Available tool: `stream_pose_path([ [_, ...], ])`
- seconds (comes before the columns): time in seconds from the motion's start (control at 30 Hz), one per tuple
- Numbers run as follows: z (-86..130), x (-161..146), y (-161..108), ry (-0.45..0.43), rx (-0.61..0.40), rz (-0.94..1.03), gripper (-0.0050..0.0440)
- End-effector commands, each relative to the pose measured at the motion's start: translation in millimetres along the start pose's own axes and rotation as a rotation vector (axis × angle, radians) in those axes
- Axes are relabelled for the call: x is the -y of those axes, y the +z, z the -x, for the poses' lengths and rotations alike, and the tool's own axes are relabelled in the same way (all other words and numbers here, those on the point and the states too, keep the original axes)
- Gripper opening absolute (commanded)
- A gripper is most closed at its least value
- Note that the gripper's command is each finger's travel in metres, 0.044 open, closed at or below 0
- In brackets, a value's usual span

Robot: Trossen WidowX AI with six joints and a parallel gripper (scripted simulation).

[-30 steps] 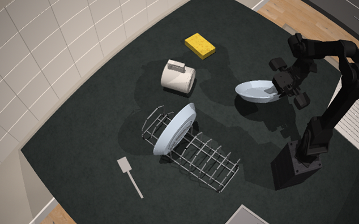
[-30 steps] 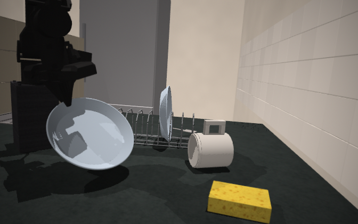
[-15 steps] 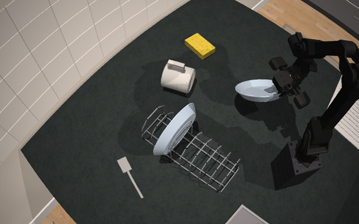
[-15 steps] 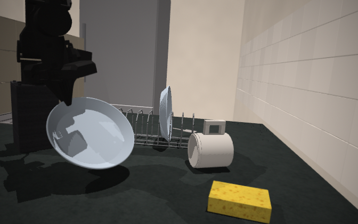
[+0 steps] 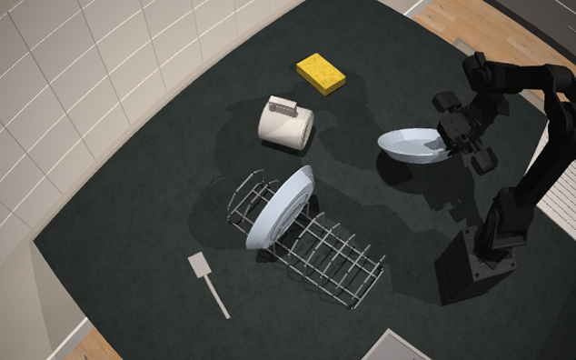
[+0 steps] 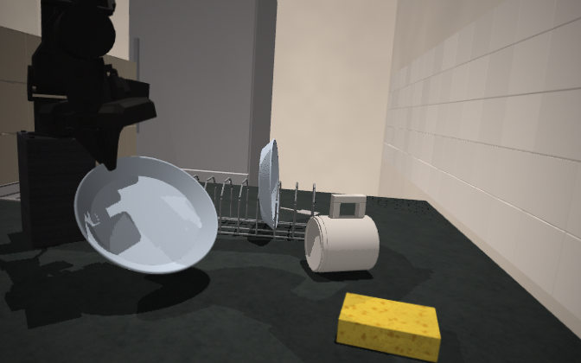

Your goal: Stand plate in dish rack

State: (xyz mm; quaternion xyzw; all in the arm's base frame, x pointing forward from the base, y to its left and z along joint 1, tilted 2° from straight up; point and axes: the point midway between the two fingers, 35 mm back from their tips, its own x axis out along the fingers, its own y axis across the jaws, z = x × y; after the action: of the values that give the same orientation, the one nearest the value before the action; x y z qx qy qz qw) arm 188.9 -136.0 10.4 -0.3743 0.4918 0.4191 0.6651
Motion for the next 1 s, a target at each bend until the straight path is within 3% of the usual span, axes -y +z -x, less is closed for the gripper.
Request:
stream_pose_path([
  [0.0,7.7,5.3,0.8,-0.023,0.018,-0.038,0.0000],
  [0.97,42.0,6.0,5.6,-0.028,0.143,-0.360,0.0000],
])
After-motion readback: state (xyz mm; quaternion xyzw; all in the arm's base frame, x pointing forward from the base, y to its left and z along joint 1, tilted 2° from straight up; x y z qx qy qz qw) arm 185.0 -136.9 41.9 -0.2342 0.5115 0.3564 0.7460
